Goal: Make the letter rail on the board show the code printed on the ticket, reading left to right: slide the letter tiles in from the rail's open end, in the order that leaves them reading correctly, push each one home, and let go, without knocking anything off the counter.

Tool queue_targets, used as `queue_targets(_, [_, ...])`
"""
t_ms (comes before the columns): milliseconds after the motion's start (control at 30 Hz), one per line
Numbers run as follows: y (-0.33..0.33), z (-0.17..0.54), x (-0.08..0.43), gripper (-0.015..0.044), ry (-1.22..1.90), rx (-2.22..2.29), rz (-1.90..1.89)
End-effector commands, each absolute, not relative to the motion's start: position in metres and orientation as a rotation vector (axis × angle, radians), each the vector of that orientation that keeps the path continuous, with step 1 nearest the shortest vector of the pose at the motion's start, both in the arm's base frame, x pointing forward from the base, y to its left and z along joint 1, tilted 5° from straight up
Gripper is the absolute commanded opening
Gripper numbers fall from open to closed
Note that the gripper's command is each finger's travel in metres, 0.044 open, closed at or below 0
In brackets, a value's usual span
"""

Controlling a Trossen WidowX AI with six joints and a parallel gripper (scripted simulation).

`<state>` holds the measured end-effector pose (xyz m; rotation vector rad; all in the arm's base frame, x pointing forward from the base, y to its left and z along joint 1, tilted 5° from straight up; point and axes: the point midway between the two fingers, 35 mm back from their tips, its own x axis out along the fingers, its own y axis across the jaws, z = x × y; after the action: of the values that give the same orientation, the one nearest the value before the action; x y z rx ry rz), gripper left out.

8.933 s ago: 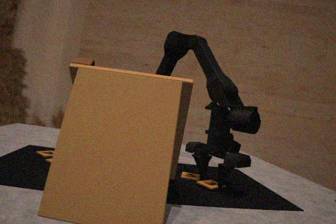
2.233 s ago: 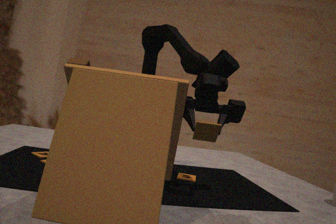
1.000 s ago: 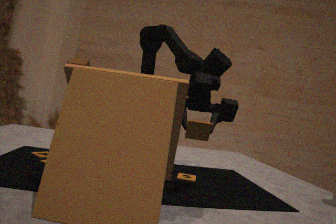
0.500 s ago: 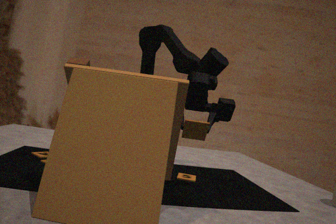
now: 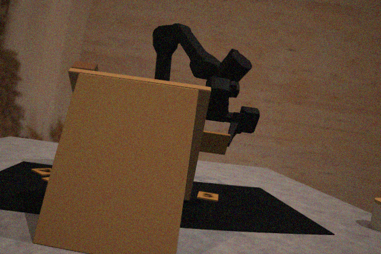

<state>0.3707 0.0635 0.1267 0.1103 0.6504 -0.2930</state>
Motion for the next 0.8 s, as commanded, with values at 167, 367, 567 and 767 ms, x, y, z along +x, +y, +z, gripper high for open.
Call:
queue_targets(167, [0.059, 0.126, 0.369, 0.0, 0.652, 0.108, -0.288])
queue_targets(367, [0.056, 0.126, 0.368, 0.0, 0.652, 0.108, -0.288])
queue_targets(567, [0.053, 0.126, 0.367, 0.0, 0.652, 0.108, -0.288])
queue_targets(767, [0.05, 0.126, 0.366, 0.0, 0.652, 0.107, -0.288])
